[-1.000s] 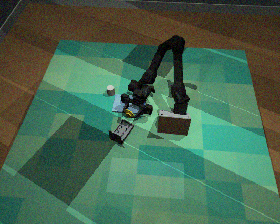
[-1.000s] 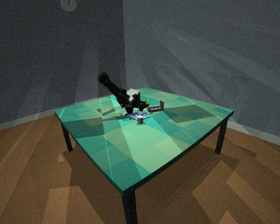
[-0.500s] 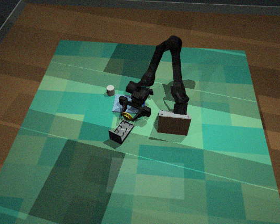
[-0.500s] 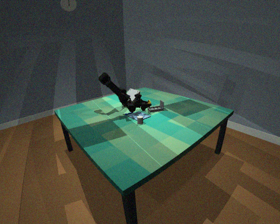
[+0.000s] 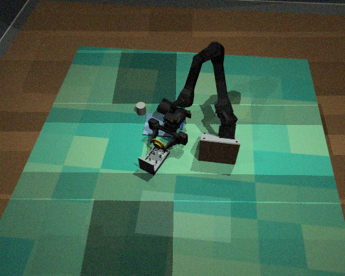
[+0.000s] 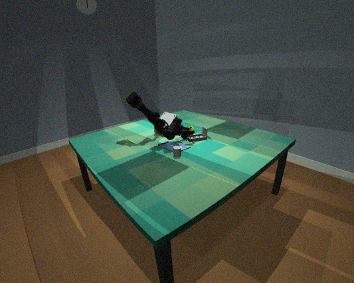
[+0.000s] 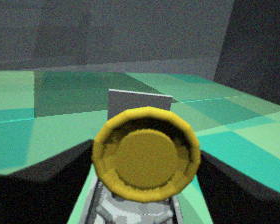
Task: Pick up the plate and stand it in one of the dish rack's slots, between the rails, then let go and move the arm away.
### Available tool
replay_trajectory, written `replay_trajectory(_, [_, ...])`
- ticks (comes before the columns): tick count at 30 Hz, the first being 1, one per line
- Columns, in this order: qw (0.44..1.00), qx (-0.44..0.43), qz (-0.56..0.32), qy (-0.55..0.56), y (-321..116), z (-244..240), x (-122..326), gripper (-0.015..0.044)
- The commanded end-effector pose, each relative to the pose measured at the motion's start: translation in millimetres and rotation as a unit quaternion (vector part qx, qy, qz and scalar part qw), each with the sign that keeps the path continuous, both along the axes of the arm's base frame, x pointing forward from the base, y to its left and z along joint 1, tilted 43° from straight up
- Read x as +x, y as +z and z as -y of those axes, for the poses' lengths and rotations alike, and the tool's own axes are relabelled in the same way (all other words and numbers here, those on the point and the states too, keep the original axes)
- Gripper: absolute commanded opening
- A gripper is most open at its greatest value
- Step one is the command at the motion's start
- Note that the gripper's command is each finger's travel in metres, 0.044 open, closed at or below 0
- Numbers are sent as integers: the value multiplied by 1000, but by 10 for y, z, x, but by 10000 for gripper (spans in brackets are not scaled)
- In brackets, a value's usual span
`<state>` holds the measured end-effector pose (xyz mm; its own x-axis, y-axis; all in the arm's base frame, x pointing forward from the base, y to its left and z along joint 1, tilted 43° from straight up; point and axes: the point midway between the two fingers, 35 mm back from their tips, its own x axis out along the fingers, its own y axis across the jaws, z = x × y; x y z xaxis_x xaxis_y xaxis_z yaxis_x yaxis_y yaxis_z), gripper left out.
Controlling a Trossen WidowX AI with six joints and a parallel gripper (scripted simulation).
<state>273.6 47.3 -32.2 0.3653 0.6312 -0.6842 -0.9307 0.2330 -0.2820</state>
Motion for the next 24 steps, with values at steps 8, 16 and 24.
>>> replay_trajectory(8, [1000, 1, -2, 1, -219, 86, 5, 0])
replay_trajectory(16, [1000, -2, -8, -1, -199, 67, -15, 0])
replay_trajectory(24, [1000, -3, -7, -2, -200, 76, -11, 53])
